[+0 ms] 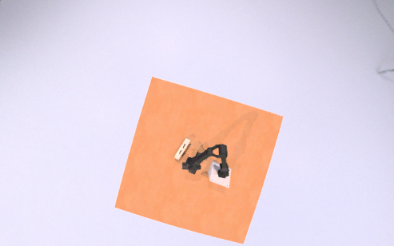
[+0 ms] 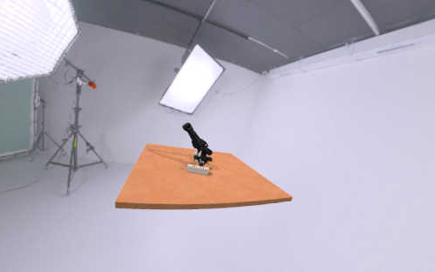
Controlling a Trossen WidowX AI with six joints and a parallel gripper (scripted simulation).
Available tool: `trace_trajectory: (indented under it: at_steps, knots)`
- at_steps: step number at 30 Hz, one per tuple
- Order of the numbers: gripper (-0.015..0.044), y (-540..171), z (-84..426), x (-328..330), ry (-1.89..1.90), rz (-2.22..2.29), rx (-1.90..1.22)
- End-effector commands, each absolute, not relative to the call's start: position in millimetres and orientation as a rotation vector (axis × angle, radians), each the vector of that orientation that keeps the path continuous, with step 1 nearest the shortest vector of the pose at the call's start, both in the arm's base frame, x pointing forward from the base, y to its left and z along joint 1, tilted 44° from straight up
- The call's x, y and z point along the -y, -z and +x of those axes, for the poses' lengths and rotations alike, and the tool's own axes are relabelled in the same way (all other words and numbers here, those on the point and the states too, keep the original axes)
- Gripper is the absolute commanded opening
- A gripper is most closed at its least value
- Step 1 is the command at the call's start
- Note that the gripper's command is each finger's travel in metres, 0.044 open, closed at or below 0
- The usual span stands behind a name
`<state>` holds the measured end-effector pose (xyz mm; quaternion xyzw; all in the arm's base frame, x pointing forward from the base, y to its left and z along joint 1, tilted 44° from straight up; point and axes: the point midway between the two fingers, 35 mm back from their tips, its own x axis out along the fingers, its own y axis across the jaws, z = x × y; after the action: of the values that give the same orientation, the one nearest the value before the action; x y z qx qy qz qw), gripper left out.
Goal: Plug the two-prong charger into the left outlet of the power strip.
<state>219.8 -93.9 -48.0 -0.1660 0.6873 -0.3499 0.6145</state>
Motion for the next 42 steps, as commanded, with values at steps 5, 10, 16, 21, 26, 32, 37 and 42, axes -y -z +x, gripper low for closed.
trace_trajectory:
  at_steps: [5,10,16,21,26,32,37,42]
  knots:
    - [0.0092,48,220,94,0.807,-0.382,-1.583]
    - [0.0,45,221,91,0.806,-0.382,-1.584]
    - [0.0,30,223,75,0.803,-0.383,-1.587]
    - [0.0,16,222,61,0.803,-0.387,-1.59]
    - [0.0,9,218,53,0.804,-0.39,-1.592]
    - [0.0,12,224,58,0.814,-0.375,-1.584]
    - [0.0,17,233,66,0.83,-0.354,-1.571]
    - [0.0,22,242,75,0.846,-0.334,-1.558]
